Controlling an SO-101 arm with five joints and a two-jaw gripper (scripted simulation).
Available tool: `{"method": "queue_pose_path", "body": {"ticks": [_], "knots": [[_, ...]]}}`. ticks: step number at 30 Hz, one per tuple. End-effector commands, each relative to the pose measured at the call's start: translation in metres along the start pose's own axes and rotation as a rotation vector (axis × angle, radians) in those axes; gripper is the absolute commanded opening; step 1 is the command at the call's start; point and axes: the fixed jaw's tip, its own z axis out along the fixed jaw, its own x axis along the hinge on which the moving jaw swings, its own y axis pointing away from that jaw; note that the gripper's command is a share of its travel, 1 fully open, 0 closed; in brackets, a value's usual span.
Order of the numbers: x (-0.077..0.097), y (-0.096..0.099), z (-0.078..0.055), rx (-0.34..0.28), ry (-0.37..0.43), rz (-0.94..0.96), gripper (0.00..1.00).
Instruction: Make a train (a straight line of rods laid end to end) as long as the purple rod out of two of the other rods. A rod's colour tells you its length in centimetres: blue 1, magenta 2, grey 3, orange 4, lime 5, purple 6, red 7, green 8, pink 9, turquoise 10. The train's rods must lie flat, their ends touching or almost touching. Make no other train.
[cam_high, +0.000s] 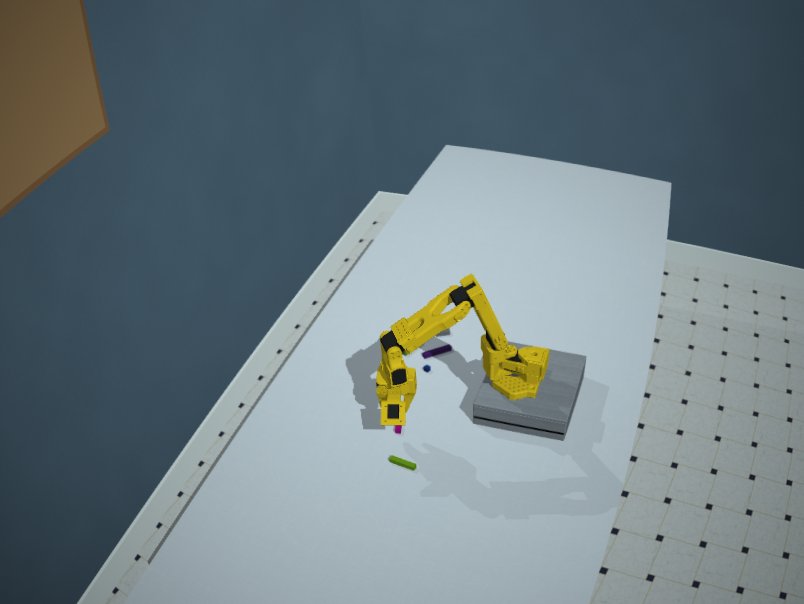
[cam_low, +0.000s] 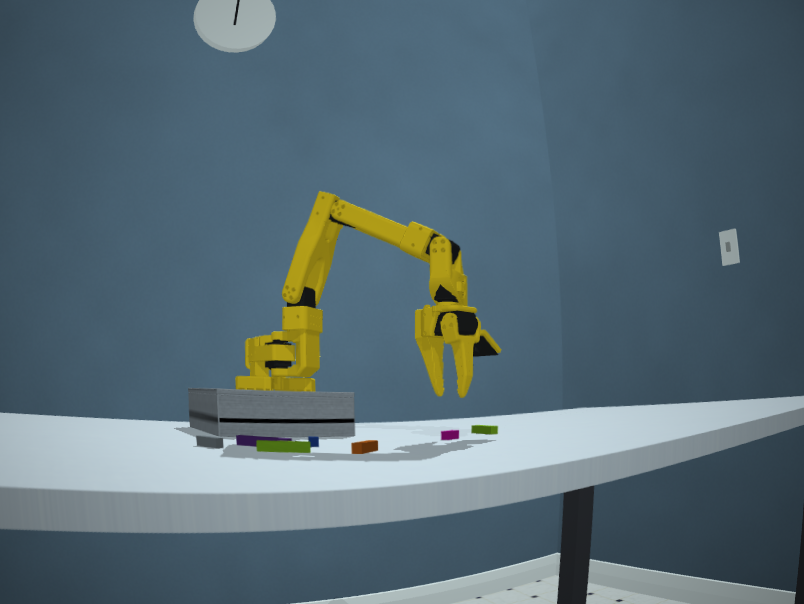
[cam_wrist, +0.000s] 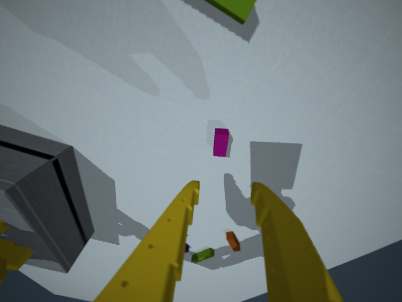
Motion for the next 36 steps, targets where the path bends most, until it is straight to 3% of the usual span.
{"method": "queue_pose_path", "body": {"ticks": [1,9,14,24,26,36], "knots": [[0.0,-0.003,-0.004,0.011,-0.006,-0.013,0.17],[0.009,-0.009,-0.004,0.011,-0.006,-0.041,0.17],[0.024,-0.018,-0.004,0.011,-0.005,-0.082,0.18],[0.07,-0.038,-0.003,0.011,-0.004,-0.201,0.18],[0.07,-0.038,-0.003,0.011,-0.004,-0.201,0.18],[0.124,-0.046,-0.001,0.011,-0.003,-0.325,0.18]]}}
